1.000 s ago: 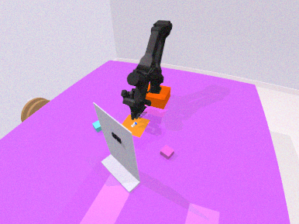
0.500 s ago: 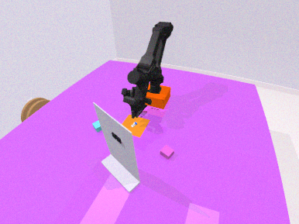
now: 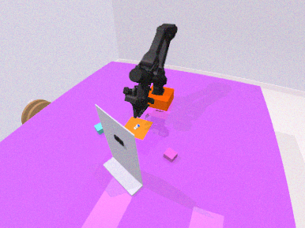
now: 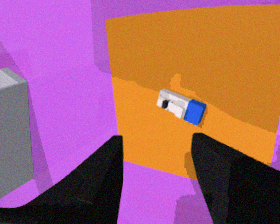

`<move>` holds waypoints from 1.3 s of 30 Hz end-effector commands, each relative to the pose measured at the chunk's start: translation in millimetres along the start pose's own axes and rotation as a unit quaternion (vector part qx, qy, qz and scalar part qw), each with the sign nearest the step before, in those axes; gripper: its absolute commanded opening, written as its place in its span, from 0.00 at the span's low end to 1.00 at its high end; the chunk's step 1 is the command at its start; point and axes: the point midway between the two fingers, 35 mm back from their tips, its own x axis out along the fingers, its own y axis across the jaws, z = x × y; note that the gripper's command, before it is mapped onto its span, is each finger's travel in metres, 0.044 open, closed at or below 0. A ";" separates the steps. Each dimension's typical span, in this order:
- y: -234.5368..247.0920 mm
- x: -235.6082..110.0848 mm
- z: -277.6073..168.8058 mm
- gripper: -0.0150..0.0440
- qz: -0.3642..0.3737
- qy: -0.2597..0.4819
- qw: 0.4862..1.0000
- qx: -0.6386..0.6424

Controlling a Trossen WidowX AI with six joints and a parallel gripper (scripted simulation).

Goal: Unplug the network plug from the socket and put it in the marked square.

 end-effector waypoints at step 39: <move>34.2 -57.5 0.0 0.52 0.007 0.001 1.000 -0.001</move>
